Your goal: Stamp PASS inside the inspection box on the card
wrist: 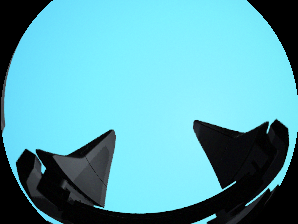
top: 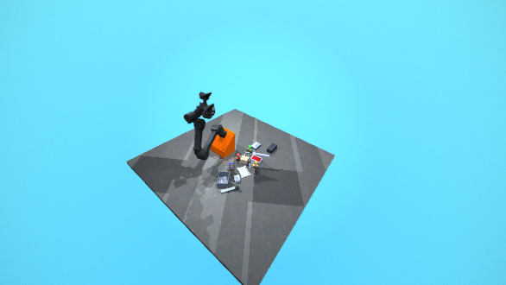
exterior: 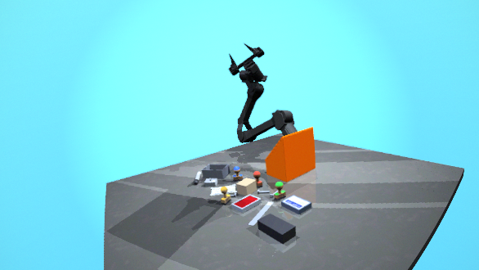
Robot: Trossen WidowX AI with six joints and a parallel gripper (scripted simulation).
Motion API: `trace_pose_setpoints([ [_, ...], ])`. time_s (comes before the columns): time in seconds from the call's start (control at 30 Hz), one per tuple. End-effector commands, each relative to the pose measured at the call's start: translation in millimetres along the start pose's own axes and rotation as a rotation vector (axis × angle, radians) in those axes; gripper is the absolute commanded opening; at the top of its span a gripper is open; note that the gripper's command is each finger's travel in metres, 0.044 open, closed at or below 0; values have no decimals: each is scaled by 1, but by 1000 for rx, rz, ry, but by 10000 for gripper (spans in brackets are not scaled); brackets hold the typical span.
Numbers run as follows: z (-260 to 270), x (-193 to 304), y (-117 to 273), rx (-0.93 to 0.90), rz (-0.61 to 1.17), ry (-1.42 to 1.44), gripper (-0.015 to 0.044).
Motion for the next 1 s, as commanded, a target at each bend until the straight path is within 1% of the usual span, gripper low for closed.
trace_pose_setpoints([
  [0.0,-2,-1,-1,1,-4,17,374],
  [0.07,-14,-8,-9,6,-40,148,321],
  [0.17,-39,-30,-29,25,-132,439,243],
  [0.2,-46,-39,-36,34,-167,533,225],
  [0.3,-62,-70,-56,73,-281,806,225],
  [0.4,-75,-100,-71,164,-369,1044,225],
  [0.63,-73,-192,-102,378,-704,1524,225],
  [0.8,-54,-258,-109,606,-953,1768,225],
  [0.97,-25,-319,-102,898,-1199,1914,225],
])
Point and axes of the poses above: the point midway between the two fingers, 35 mm back from their tips, its own y axis back along the fingers, its own z axis across the jaws, x = y × z, the point moved 7 cm from there along y, back along the fingers, and after that the axes turned 2 degrees about -y, right-handed, at the moved point
